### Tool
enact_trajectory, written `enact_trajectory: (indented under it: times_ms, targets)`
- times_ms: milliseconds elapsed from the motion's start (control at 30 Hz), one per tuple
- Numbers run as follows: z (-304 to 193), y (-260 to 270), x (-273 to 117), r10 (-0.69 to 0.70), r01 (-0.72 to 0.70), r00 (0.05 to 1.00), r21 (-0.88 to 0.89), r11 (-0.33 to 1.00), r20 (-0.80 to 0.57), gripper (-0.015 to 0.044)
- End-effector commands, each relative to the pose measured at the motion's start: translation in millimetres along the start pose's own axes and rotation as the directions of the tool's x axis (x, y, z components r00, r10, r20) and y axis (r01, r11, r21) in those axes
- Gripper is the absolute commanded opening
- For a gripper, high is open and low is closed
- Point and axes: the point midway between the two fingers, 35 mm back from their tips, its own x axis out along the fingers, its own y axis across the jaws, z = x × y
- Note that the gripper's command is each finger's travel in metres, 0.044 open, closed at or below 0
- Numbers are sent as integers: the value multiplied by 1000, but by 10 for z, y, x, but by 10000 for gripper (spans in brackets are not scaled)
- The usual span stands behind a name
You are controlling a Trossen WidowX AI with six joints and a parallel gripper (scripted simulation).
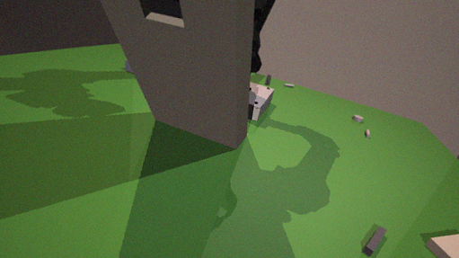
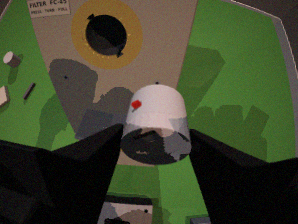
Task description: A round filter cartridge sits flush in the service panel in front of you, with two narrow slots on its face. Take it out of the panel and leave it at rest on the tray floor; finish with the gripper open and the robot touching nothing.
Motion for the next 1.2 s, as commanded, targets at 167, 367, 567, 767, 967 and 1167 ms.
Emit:
enact_trajectory:
  times_ms: [167, 367, 567, 767, 967, 1167]
  targets:
    - [-14, -155, 8, -3, 3, 1000, 4, 1000, 6, 0]
    - [-90, -404, 7, -73, 73, 997, 123, 990, -2, 0]
    - [-204, -677, -12, -150, 150, 989, 255, 955, -19, 0]
    - [-346, -938, -49, -223, 223, 974, 381, 897, -45, 0]
    - [-515, -1166, -105, -287, 285, 955, 491, 823, -73, 0]
    - [-705, -1377, -175, -347, 341, 932, 592, 730, -109, 0]
